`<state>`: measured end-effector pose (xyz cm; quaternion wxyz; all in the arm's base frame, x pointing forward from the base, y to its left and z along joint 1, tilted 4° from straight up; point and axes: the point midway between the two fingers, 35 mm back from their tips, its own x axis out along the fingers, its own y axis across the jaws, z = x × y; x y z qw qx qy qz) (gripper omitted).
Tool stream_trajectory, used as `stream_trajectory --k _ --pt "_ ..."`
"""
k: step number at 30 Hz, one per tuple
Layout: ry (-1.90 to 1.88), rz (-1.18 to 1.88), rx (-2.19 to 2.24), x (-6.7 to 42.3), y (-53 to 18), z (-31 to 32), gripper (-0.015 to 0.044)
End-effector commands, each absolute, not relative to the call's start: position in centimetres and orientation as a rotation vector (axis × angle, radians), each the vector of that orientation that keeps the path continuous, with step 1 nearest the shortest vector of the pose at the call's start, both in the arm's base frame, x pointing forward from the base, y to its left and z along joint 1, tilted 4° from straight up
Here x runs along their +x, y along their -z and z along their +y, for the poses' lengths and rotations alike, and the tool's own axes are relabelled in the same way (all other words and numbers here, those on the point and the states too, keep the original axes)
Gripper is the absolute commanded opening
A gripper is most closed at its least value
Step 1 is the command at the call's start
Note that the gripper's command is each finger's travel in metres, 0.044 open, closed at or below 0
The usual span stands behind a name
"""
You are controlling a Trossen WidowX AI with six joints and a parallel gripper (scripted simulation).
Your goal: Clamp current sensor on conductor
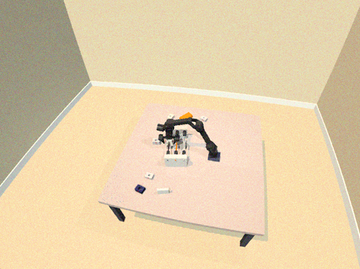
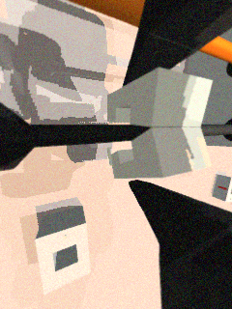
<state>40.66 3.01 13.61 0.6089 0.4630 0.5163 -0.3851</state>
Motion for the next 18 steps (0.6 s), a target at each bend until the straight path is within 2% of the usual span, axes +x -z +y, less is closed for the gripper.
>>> stream_trajectory --k 1,18 --pt "0.889 1.192 1.070 40.67 -13.67 3.01 0.0407" --pt "0.889 1.192 1.070 40.67 -13.67 3.01 0.0293"
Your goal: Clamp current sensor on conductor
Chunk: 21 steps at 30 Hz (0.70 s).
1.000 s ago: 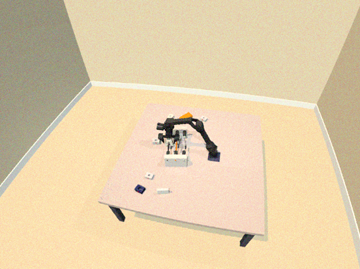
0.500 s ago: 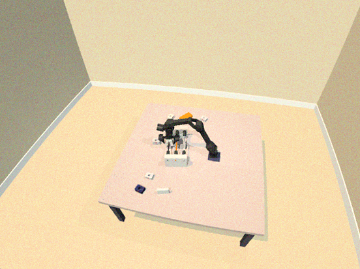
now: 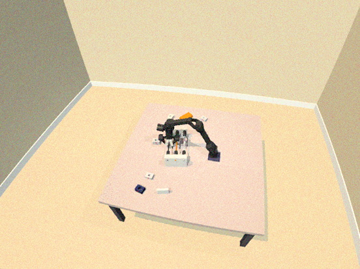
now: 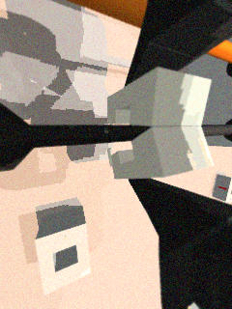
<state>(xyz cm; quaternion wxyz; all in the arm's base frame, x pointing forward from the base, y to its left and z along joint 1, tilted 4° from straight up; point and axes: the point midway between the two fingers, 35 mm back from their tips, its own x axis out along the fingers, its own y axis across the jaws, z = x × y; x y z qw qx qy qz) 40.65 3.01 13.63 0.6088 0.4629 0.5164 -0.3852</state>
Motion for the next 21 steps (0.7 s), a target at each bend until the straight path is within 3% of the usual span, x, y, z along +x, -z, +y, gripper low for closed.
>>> stream_trajectory --k 1,12,21 --pt "0.889 1.192 1.070 40.67 -13.67 3.01 0.0287" --pt "0.889 1.192 1.070 40.67 -13.67 3.01 0.0000" --pt "0.889 1.192 1.070 40.67 -13.67 3.01 0.0000"
